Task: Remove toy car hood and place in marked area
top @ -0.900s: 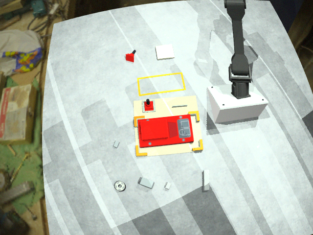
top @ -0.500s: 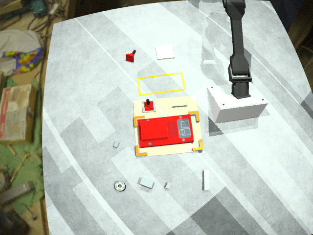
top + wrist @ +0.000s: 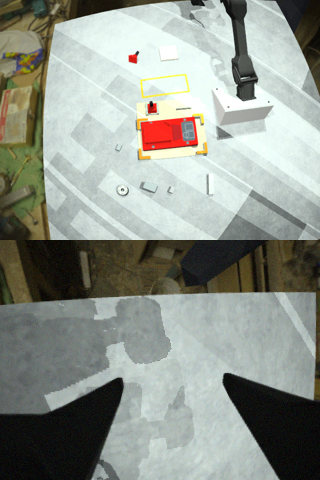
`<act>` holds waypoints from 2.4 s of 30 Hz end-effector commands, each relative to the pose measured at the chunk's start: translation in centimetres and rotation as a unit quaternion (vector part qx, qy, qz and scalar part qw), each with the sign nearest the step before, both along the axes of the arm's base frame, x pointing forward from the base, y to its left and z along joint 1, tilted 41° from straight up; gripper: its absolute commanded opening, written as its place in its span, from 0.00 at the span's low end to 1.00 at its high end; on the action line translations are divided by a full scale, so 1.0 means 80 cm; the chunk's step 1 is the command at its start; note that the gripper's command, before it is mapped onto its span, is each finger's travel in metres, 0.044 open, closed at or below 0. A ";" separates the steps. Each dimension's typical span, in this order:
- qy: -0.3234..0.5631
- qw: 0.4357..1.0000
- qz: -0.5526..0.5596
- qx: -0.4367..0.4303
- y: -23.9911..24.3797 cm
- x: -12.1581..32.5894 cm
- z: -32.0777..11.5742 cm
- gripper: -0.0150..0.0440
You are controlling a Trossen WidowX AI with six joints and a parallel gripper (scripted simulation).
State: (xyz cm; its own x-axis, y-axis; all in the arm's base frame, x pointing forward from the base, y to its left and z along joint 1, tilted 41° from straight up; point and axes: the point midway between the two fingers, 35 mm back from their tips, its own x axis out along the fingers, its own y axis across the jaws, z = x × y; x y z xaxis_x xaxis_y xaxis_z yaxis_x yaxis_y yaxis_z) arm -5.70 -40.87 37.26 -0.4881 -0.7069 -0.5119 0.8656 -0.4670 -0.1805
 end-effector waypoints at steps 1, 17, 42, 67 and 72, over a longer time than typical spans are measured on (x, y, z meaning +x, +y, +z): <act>-0.007 0.999 0.037 0.017 -0.009 0.043 -0.019 1.00; -0.006 0.972 0.213 0.095 0.007 0.257 -0.105 1.00; 0.087 0.863 0.449 0.215 0.202 0.519 -0.263 1.00; 0.318 0.710 0.556 0.291 0.497 0.552 -0.435 1.00; 0.378 0.675 0.565 0.287 0.553 0.529 -0.465 1.00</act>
State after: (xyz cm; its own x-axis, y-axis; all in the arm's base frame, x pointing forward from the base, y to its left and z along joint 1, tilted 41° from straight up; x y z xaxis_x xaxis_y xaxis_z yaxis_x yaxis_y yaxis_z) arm 37.36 1.41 0.92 -0.0770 -0.6147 -0.7850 0.2192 0.7577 -0.6147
